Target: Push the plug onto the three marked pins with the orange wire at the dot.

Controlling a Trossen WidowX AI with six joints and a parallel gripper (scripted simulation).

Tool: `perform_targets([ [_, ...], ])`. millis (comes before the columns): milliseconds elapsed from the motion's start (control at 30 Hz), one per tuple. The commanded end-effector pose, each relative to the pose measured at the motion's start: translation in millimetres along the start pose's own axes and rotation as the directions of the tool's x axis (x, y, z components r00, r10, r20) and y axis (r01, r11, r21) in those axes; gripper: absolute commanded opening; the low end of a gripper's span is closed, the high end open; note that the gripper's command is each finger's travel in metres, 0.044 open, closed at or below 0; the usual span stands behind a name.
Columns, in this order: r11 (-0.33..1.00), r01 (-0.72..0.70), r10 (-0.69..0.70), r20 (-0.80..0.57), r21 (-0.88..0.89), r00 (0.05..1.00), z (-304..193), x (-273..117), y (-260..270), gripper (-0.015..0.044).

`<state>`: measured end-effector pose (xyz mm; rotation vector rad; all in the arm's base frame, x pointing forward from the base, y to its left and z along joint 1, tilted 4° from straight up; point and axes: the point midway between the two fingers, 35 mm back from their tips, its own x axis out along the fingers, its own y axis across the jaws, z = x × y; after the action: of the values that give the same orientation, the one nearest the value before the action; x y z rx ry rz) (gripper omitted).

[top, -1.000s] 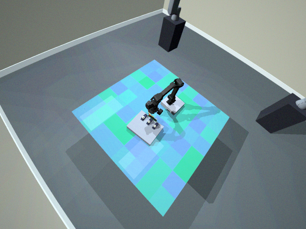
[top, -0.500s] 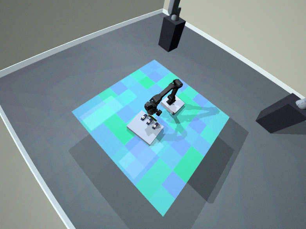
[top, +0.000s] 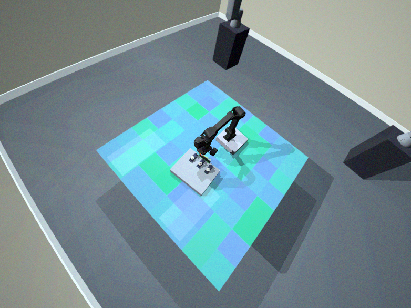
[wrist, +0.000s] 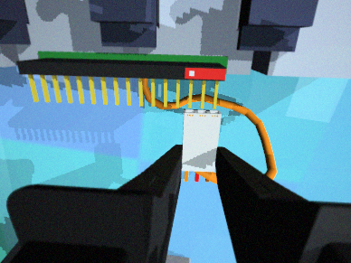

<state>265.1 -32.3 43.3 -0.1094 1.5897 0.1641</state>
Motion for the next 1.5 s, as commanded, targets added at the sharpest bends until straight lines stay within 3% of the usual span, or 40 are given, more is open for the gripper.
perform_targets([
  [0,1.0,-0.004,0.004,0.0,-0.002,1.0,2.6,-0.2,0.7,0.0],
  [967,1.0,-0.004,0.004,0.002,-0.002,1.0,21.1,-0.3,2.8,0.0],
  [1267,1.0,-0.004,0.004,0.001,-0.002,1.0,16.8,-0.6,0.1,0.0236],
  [1467,1.0,-0.004,0.004,0.002,-0.002,1.0,17.5,-49.2,-0.4,0.0394],
])
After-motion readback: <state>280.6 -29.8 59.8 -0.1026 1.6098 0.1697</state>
